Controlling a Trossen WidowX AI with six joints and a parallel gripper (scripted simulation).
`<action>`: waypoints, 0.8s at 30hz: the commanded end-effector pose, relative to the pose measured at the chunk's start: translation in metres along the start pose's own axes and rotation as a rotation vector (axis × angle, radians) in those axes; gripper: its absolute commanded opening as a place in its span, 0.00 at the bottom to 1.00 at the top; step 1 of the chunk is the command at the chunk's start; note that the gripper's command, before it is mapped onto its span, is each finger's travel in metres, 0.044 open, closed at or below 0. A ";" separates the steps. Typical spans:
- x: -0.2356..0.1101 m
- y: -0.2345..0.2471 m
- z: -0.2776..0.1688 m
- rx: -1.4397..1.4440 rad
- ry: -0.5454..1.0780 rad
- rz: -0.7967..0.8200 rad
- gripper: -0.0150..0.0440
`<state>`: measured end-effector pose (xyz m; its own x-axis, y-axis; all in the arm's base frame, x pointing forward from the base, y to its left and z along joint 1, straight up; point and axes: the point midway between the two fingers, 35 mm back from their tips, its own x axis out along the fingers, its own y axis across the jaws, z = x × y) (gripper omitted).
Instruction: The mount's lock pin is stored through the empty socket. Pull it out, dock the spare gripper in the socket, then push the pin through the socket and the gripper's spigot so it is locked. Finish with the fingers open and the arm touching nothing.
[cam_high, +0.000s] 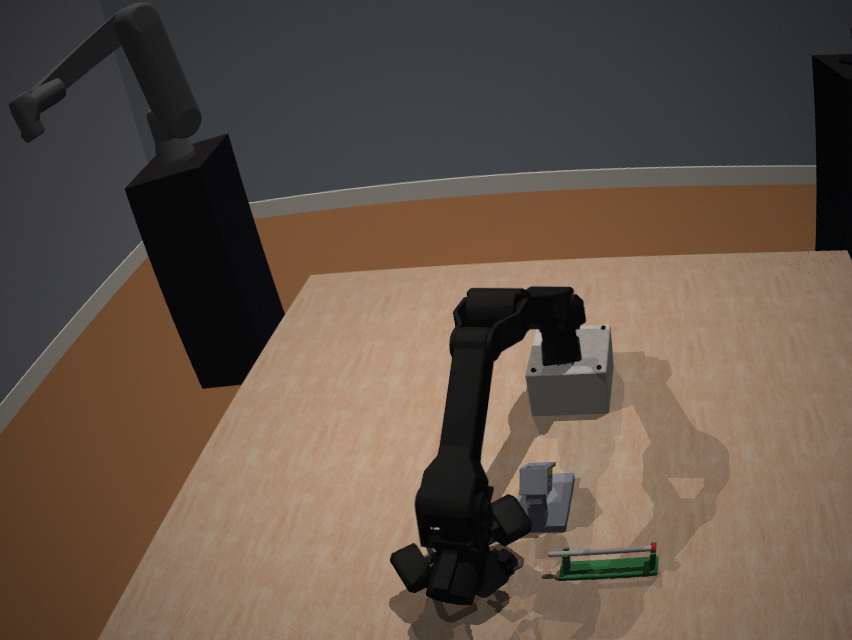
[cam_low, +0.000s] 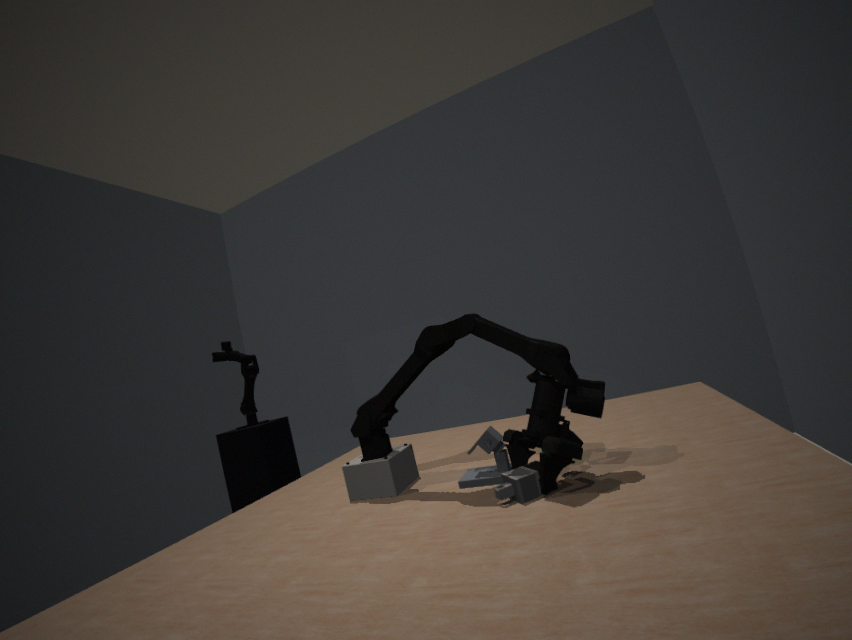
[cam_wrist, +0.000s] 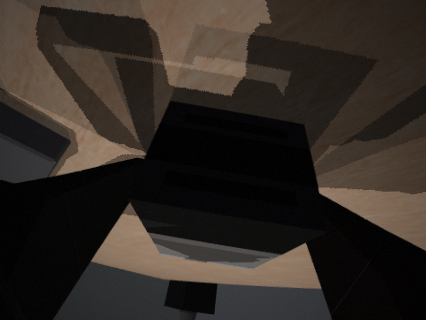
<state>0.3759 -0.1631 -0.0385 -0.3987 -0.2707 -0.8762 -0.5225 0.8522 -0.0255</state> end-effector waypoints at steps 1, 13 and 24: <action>0.002 0.000 0.000 0.001 0.004 -0.001 0.87; 0.002 0.000 0.000 0.001 0.004 -0.001 0.53; -0.050 -0.002 -0.027 -0.013 -0.010 -0.021 0.25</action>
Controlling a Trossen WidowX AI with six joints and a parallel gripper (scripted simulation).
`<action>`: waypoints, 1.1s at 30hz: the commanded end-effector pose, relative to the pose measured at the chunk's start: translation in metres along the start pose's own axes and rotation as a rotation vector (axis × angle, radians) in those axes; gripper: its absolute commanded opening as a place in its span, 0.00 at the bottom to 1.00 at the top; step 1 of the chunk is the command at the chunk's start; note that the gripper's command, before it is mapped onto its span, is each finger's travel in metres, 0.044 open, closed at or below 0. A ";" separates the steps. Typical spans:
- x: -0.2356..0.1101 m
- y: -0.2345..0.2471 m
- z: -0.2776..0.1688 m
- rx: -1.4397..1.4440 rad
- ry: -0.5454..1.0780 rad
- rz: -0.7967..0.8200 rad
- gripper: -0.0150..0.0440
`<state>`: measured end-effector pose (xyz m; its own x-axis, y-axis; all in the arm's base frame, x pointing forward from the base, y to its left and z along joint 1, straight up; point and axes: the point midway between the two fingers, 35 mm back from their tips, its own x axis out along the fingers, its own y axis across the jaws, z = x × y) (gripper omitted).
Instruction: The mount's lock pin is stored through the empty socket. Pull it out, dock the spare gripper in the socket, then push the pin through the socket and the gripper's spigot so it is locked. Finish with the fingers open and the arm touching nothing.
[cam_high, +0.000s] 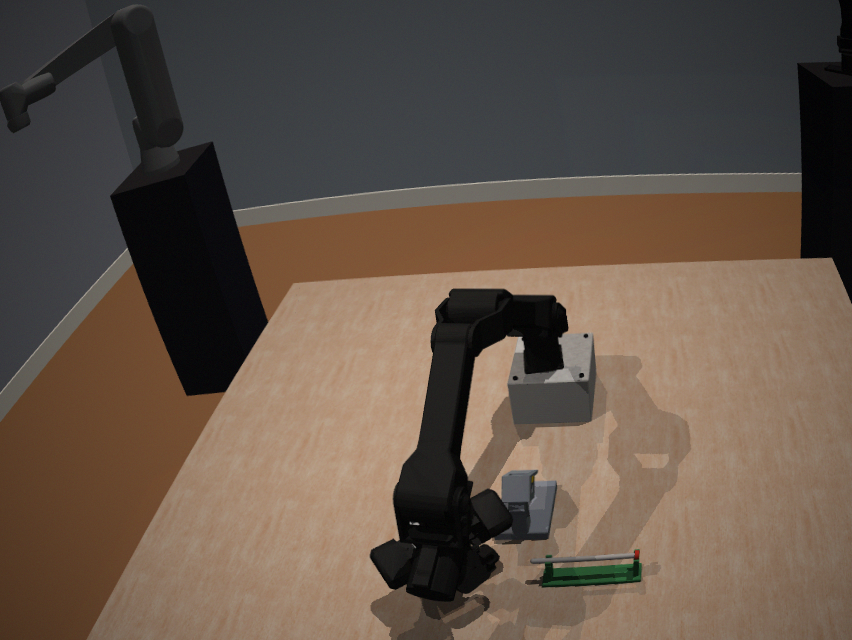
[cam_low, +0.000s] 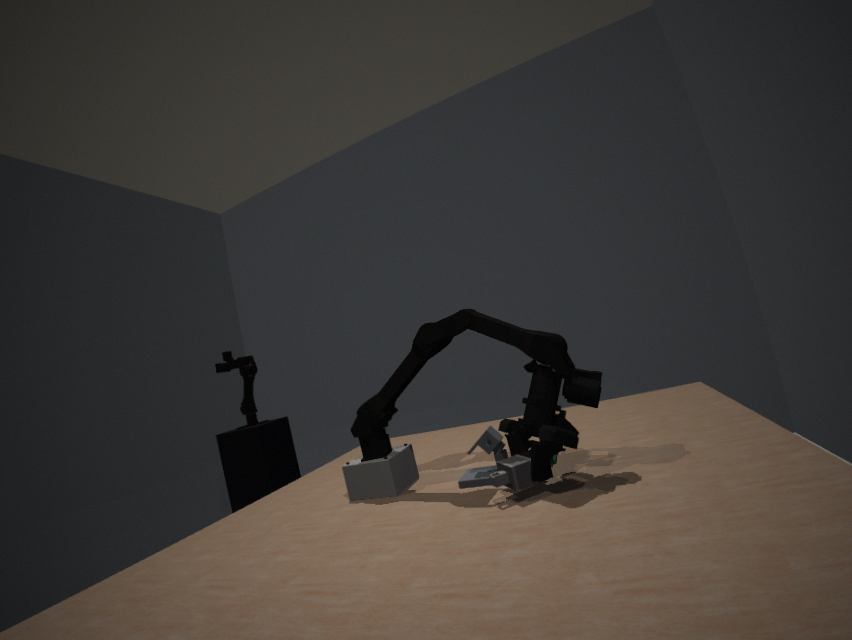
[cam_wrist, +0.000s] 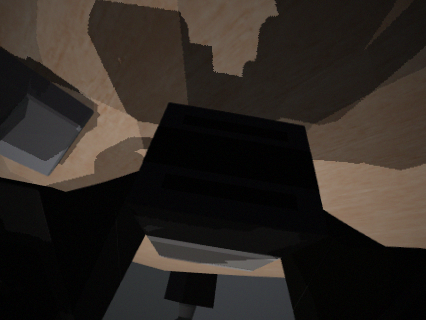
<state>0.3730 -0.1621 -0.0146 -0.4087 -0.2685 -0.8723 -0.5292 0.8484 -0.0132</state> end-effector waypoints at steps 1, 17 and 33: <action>-0.036 -0.003 -0.018 -0.002 -0.020 -0.030 0.25; -0.075 0.001 -0.044 -0.009 -0.038 -0.043 0.25; -0.063 0.017 -0.059 -0.180 -0.109 0.084 0.25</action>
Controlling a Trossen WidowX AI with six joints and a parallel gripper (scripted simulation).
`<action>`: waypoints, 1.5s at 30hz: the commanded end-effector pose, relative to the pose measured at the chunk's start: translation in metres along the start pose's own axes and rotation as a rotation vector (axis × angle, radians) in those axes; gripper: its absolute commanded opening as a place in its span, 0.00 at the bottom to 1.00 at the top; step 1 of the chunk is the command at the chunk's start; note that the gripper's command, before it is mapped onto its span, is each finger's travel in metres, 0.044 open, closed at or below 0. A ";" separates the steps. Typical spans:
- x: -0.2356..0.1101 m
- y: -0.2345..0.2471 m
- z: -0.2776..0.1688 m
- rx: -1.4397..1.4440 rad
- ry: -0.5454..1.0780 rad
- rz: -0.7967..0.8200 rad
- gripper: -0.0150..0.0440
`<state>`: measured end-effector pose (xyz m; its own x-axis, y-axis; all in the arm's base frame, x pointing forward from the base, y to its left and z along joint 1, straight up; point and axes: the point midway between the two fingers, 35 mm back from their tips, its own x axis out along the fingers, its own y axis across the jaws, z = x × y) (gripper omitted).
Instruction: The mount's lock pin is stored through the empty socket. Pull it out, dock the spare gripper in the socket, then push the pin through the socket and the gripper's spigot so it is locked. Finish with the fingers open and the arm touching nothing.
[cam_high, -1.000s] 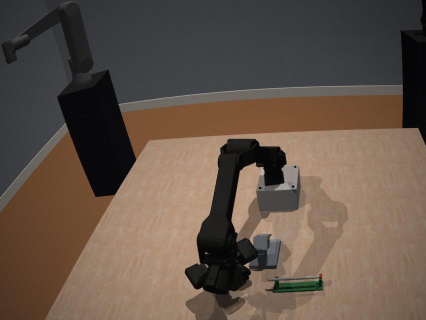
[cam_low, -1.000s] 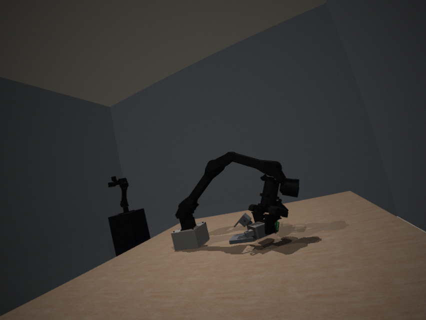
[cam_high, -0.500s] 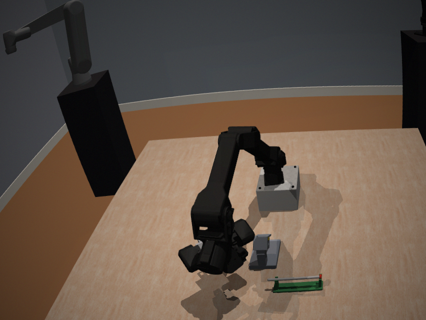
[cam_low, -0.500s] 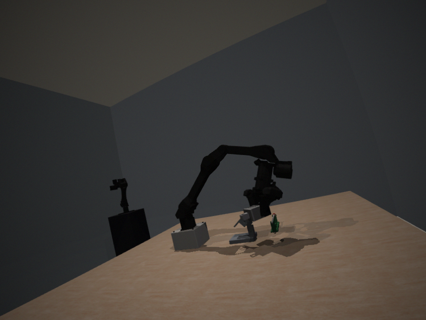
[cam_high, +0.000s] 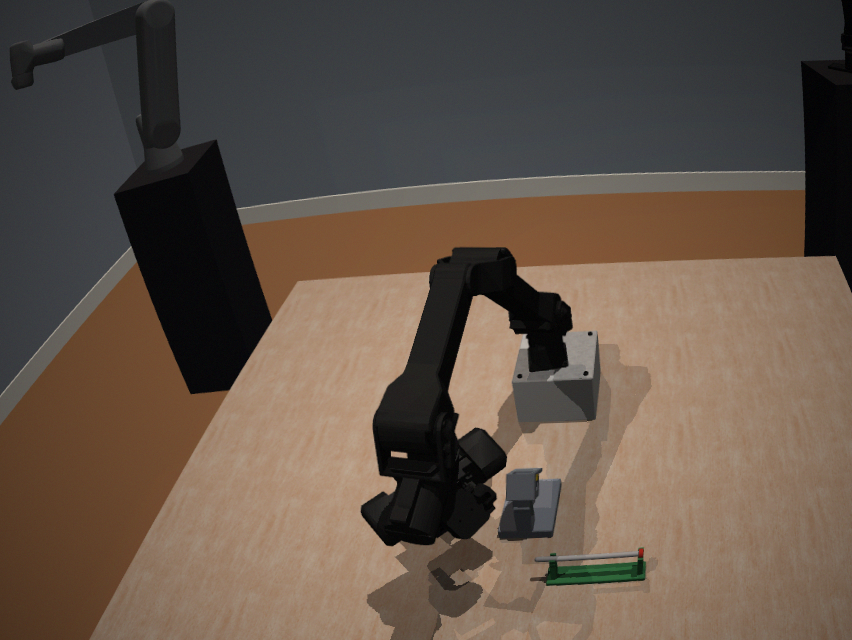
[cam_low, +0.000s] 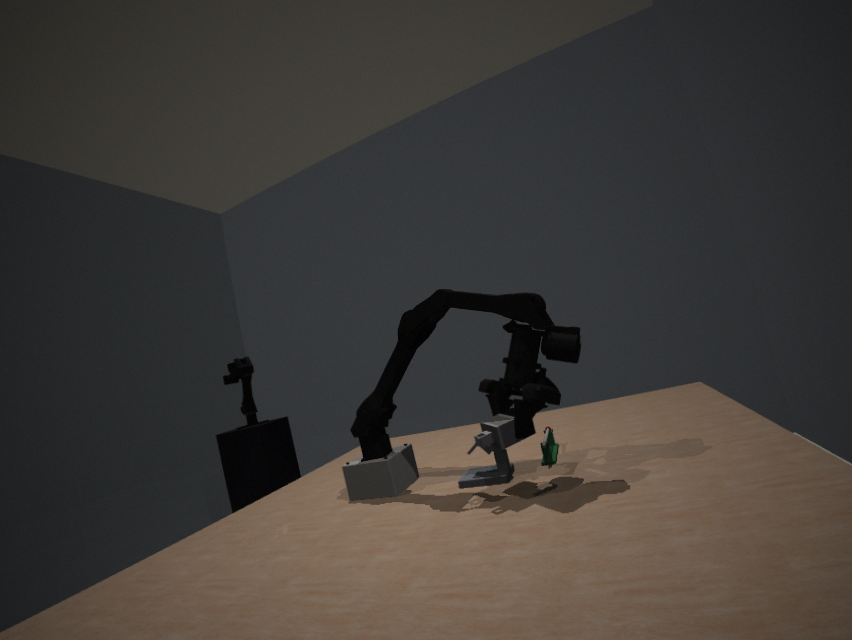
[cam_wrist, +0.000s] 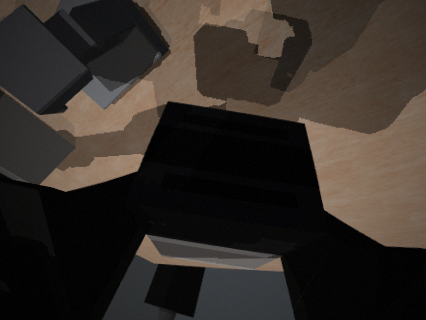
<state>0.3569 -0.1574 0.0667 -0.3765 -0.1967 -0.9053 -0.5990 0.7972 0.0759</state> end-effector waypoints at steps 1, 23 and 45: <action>0.003 0.008 -0.011 -0.081 -0.046 0.058 0.25; 0.021 0.059 -0.039 -0.478 -0.376 0.272 0.25; 0.023 0.111 -0.056 -0.793 -0.824 0.264 0.25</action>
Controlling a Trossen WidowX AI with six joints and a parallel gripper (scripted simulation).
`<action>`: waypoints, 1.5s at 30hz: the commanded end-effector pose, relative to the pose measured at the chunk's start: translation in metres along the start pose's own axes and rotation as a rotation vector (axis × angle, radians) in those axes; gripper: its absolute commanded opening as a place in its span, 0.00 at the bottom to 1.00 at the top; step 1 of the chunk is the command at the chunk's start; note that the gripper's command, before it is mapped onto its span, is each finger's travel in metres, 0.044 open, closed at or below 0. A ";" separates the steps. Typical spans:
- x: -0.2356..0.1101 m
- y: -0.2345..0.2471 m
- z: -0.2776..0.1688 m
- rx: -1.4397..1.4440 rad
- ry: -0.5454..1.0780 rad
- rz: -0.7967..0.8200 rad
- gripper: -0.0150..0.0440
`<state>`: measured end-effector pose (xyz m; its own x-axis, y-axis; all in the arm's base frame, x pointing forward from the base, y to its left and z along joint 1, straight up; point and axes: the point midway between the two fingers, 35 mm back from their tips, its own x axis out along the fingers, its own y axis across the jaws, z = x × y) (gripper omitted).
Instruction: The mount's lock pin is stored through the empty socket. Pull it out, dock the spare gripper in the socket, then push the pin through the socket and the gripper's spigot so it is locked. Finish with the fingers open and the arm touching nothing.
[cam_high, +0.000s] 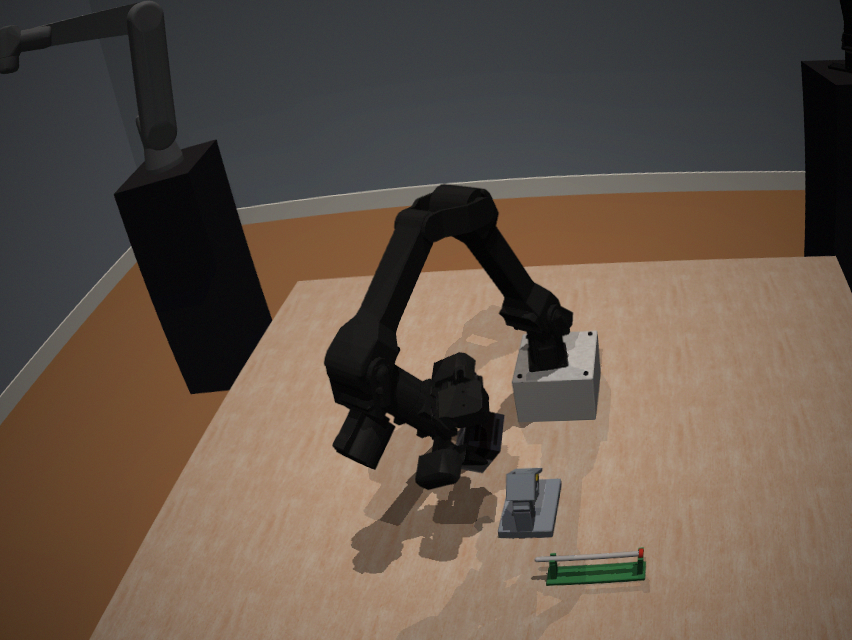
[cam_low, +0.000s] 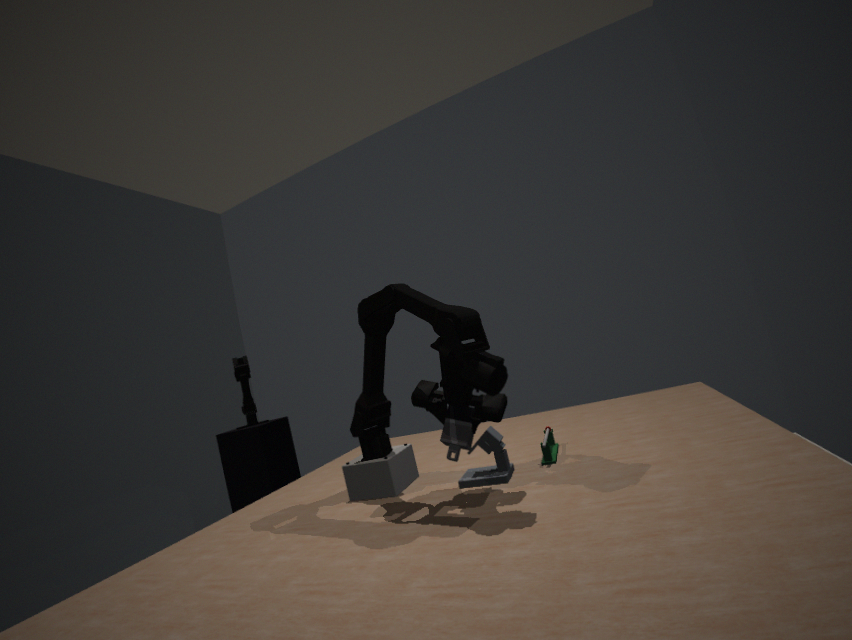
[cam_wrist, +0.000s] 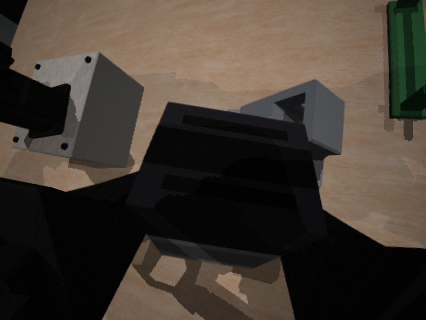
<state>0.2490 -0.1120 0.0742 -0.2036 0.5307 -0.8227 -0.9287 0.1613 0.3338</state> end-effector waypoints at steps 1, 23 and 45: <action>0.002 0.011 0.006 -0.085 -0.084 -0.035 0.25; 0.010 0.047 0.032 -0.450 -0.376 -0.317 0.25; 0.010 0.069 0.054 -0.727 -0.475 -0.718 0.25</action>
<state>0.1994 -0.0527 0.1105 0.4038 0.8058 -0.4332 -0.8147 0.1013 -0.5709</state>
